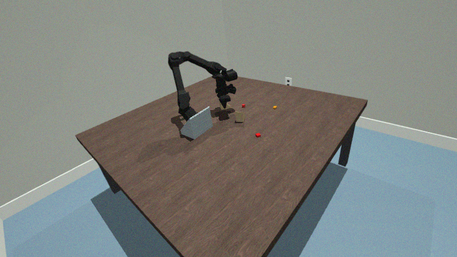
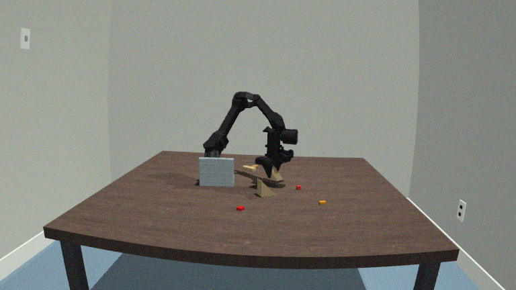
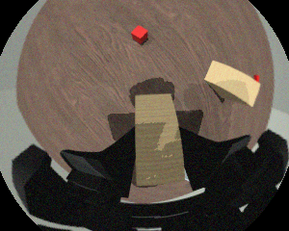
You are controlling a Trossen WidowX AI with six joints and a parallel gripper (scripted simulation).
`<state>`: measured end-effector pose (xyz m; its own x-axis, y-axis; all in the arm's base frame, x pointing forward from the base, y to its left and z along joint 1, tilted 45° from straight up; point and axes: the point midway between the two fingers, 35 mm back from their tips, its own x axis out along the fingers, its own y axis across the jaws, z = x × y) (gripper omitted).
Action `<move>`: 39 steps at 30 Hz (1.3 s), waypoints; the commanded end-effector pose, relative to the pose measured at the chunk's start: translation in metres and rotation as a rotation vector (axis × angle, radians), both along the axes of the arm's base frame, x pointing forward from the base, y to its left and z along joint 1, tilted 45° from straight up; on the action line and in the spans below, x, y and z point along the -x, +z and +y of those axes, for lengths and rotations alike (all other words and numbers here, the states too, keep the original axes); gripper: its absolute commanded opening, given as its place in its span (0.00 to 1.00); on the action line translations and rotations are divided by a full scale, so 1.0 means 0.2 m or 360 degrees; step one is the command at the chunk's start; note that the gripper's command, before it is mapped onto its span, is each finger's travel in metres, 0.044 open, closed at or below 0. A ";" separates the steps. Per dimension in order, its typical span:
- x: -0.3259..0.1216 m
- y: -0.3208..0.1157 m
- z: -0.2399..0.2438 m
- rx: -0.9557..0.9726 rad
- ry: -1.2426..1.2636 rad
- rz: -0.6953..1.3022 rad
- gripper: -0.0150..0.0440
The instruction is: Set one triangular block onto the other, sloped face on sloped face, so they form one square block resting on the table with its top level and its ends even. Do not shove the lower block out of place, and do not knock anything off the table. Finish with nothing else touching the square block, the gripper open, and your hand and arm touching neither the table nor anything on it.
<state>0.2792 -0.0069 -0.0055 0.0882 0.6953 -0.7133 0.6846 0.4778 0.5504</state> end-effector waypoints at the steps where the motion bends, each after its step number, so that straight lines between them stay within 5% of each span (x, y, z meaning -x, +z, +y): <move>1: 0.00 0.00 0.00 0.0012 0.0115 -0.0105 0.25; 39: 0.00 0.00 0.01 0.0154 0.1277 -0.1234 0.25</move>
<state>0.2794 -0.0059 -0.0055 0.0859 0.6956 -0.7133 -0.2753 0.7046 0.6540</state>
